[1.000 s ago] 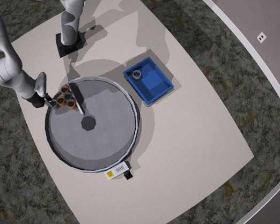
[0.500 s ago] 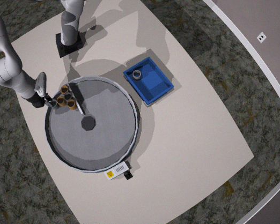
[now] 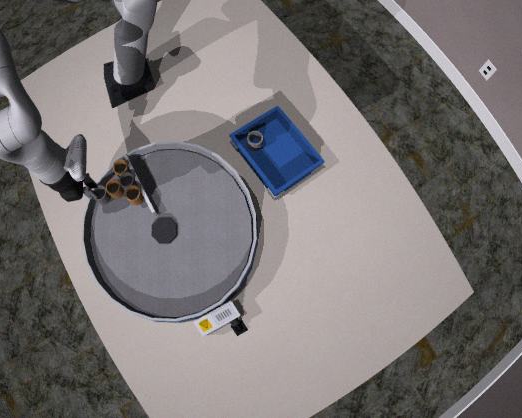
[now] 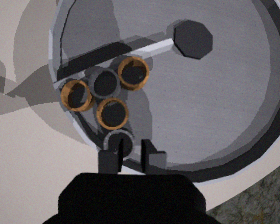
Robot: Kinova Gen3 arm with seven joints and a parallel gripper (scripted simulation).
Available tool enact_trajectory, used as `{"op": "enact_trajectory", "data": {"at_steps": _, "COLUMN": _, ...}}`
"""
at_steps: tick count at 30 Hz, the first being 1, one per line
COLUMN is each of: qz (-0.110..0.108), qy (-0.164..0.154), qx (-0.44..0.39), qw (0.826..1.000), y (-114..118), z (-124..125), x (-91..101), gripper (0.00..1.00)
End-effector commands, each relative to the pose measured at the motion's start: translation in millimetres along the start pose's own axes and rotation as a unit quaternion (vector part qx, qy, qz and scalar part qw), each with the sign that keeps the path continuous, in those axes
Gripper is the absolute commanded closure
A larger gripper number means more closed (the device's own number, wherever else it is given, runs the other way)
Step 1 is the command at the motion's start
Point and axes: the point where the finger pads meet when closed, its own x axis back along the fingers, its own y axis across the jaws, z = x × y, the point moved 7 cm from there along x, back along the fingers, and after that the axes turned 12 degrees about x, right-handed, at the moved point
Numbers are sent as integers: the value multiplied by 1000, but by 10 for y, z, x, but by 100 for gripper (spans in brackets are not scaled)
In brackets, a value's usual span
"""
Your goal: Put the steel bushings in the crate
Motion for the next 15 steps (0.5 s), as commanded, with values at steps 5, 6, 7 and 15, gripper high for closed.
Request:
{"op": "enact_trajectory", "data": {"at_steps": 5, "qz": -1, "qy": -1, "qx": 0, "qw": 1000, "y": 103, "z": 407, "x": 346, "gripper": 55}}
{"op": "enact_trajectory", "data": {"at_steps": 6, "qz": -1, "qy": -1, "qx": 0, "qw": 1000, "y": 103, "z": 407, "x": 346, "gripper": 55}}
{"op": "enact_trajectory", "data": {"at_steps": 7, "qz": -1, "qy": -1, "qx": 0, "qw": 1000, "y": 103, "z": 407, "x": 346, "gripper": 55}}
{"op": "enact_trajectory", "data": {"at_steps": 15, "qz": -1, "qy": -1, "qx": 0, "qw": 1000, "y": 103, "z": 407, "x": 346, "gripper": 55}}
